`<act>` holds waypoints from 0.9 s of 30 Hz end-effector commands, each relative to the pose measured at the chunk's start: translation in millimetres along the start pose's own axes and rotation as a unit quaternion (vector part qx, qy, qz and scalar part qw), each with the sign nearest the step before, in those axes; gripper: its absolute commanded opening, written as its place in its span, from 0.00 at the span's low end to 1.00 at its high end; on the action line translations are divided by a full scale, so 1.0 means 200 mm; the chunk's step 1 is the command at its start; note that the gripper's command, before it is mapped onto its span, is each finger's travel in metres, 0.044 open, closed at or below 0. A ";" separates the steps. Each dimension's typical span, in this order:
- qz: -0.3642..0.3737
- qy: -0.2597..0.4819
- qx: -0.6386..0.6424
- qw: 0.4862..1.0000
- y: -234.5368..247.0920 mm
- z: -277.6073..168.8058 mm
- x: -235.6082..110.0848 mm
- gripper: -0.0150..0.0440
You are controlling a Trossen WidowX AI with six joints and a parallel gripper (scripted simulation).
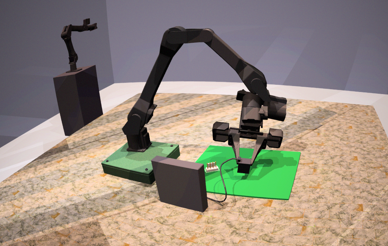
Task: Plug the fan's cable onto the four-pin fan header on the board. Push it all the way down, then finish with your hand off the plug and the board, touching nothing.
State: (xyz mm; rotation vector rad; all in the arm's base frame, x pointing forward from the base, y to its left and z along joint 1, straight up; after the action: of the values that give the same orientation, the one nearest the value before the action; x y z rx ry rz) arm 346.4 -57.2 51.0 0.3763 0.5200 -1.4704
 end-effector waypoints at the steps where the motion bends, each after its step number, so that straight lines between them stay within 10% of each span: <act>1: 0.009 -0.032 0.002 0.999 -0.01 -0.01 -0.01 0.25; 27: 0.101 -0.189 0.034 0.976 0.01 -0.04 -0.13 0.25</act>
State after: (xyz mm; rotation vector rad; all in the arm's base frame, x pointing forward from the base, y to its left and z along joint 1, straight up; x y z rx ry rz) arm 349.4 -33.4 58.6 0.2124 0.1644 -1.3475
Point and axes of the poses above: the point midway between the two fingers, 35 mm back from their tips, its own x axis out along the fingers, its own y axis across the jaws, z = x × y, the point moved 1 cm from there along -x, back along the fingers, and after that the axes turned 3 degrees about x, right-handed, at the moved point
